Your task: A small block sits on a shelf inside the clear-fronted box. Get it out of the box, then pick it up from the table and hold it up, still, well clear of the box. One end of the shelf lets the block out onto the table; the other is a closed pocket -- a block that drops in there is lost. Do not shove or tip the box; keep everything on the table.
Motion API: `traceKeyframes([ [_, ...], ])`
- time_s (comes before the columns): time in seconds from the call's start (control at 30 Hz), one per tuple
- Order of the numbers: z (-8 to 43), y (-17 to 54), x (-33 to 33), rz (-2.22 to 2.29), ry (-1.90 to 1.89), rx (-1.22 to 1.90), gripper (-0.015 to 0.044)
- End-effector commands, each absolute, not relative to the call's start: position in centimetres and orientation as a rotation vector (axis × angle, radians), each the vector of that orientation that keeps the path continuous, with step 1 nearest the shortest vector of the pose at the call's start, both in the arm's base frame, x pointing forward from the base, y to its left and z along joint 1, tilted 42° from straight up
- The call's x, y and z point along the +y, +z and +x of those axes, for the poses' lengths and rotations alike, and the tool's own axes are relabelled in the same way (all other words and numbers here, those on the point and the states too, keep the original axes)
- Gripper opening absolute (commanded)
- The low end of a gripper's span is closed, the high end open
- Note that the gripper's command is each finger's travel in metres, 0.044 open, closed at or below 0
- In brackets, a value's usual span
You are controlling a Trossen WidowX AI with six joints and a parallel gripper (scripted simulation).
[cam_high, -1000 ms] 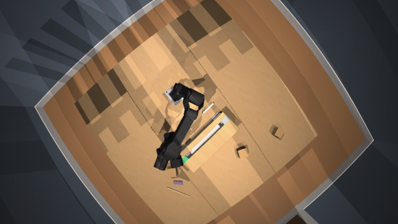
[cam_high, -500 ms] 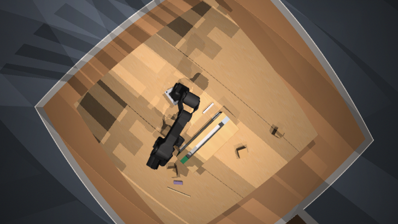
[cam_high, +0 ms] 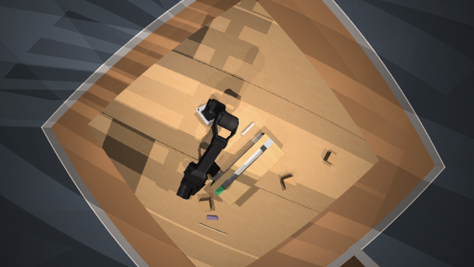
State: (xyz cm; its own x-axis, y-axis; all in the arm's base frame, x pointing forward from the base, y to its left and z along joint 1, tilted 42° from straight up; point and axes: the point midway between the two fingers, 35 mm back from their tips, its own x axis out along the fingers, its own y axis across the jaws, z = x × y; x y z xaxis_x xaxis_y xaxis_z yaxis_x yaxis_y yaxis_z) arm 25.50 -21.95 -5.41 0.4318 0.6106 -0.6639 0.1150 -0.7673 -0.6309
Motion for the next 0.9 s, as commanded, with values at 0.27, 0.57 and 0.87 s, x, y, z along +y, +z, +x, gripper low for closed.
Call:
traceKeyframes([
  [0.27,25.2,-9.1,-18.2,-2.155,1.311,-0.622,0.0285],
  [0.57,25.3,-10.2,-17.3,-2.155,1.311,-0.621,0.0285],
  [0.87,25.4,-11.3,-16.3,-2.155,1.310,-0.622,0.0285],
])
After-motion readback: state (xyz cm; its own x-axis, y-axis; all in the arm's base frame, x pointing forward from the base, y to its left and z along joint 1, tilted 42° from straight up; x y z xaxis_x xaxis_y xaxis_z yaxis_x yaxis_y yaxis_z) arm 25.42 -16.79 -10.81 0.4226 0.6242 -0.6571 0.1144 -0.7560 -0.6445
